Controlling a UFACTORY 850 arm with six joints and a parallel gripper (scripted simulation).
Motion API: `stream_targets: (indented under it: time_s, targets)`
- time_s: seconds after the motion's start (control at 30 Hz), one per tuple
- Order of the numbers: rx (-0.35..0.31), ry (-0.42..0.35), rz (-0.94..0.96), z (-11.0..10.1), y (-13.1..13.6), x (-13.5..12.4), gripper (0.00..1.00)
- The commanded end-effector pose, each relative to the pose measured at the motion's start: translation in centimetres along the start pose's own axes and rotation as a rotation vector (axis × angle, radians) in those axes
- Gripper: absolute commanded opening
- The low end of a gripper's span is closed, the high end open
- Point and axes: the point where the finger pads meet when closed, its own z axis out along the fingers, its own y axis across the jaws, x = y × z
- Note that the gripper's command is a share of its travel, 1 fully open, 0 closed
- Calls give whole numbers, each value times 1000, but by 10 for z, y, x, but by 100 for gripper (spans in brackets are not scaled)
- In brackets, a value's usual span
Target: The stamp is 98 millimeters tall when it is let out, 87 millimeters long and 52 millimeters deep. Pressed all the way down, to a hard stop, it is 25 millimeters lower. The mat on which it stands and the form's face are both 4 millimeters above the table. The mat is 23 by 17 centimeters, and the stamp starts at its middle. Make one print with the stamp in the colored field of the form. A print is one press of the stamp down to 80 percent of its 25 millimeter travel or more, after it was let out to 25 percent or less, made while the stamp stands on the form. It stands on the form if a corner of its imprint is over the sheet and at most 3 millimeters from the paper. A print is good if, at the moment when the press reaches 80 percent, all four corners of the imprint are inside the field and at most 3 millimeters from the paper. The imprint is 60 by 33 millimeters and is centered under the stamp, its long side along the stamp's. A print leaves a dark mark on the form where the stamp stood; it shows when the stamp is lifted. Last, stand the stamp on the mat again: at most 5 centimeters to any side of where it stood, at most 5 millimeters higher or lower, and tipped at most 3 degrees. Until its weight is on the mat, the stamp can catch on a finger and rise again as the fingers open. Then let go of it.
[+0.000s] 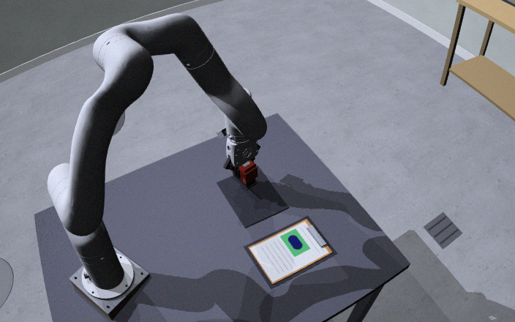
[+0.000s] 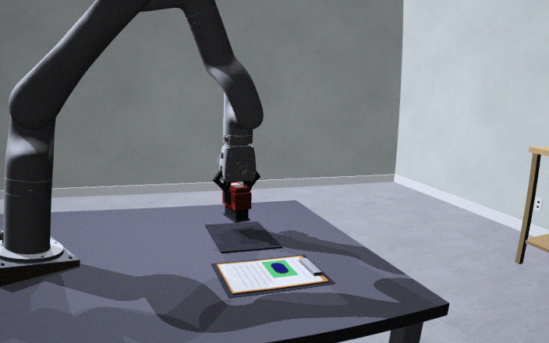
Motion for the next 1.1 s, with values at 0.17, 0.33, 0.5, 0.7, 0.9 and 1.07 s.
stream_targets:
  time_s: [0.17, 0.33, 0.5, 0.7, 0.9, 1.07]
  targets:
    - [0, -6, 2, -1, 4, 18, 35]
    - [0, -6, 2, -1, 4, 18, 35]
    - [0, -6, 2, -1, 2, 6, 35]
    - [0, -6, 2, 0, -2, -27, 35]
    - [0, -6, 2, 0, -3, -39, 35]
    - [0, -6, 2, 0, -3, -39, 35]
